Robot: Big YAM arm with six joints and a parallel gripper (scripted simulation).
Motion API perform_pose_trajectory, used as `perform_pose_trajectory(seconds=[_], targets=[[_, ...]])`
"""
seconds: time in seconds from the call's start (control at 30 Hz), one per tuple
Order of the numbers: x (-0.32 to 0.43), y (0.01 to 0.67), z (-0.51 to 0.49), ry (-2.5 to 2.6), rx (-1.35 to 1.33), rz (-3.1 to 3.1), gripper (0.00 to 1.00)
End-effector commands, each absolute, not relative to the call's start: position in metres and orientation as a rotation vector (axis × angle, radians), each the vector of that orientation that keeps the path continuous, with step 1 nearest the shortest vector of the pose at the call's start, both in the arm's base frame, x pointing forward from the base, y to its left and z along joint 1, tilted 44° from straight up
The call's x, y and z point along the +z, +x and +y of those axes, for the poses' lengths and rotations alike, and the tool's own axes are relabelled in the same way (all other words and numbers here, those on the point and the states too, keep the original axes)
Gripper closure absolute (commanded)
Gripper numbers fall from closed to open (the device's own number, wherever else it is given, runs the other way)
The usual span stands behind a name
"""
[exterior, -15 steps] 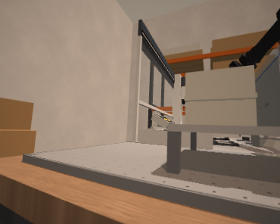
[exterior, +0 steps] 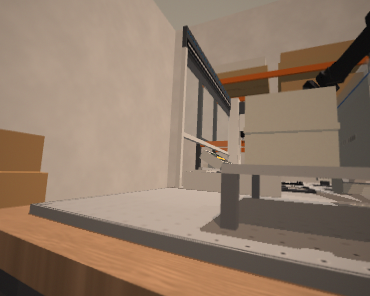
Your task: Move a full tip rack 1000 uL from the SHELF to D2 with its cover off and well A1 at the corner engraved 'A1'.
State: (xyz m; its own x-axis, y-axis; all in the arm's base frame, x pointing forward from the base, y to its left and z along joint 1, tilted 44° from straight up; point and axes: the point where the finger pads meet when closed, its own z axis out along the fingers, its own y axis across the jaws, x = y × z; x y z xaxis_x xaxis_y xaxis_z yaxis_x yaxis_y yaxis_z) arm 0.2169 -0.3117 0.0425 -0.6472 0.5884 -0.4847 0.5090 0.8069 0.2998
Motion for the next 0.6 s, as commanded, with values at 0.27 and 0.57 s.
perform_pose_trajectory(seconds=[0.27,0.57], targets=[[0.08,0.233,-0.301,0.652,0.226,2.484,0.0],[0.094,0.238,-0.265,0.53,0.342,2.585,0.0]])
